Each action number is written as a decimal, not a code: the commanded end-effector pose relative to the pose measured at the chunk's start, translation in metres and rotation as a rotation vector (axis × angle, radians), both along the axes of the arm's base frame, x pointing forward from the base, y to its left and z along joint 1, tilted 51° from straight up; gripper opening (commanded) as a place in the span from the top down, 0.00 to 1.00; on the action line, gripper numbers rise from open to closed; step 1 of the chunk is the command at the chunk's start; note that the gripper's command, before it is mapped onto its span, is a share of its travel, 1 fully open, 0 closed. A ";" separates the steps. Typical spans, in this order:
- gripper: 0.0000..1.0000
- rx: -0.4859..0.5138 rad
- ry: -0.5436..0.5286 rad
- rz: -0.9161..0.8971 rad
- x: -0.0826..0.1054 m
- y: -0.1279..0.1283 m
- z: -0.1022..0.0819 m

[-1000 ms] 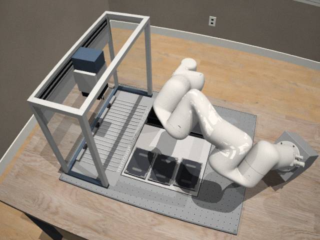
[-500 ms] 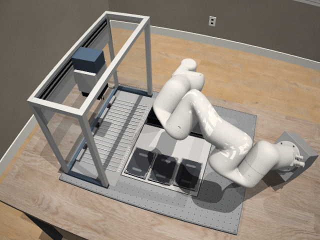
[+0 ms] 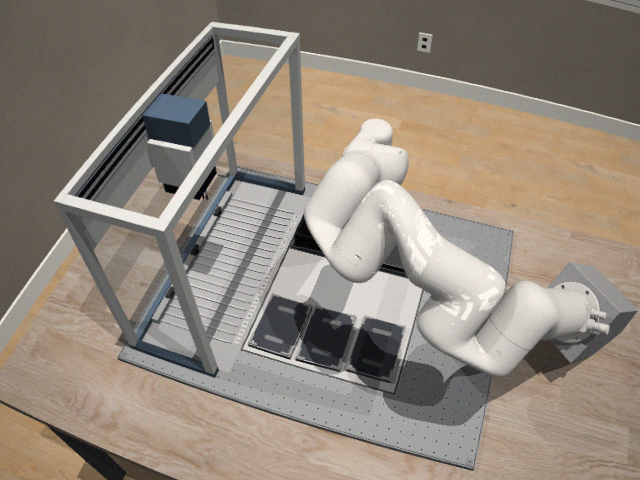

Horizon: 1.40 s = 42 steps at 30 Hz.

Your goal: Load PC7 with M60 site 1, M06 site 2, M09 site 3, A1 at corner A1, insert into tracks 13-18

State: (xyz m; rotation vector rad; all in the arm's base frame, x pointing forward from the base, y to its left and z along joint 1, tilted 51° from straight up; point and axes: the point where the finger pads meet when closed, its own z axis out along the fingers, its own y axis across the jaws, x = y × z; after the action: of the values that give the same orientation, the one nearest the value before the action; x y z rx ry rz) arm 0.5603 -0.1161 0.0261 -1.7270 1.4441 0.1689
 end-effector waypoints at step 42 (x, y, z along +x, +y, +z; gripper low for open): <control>0.00 -0.002 -0.002 -0.002 -0.006 0.014 0.014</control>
State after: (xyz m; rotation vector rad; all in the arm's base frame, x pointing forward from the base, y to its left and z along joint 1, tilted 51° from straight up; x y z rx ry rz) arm 0.5543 -0.1024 0.0372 -1.7271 1.4444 0.1684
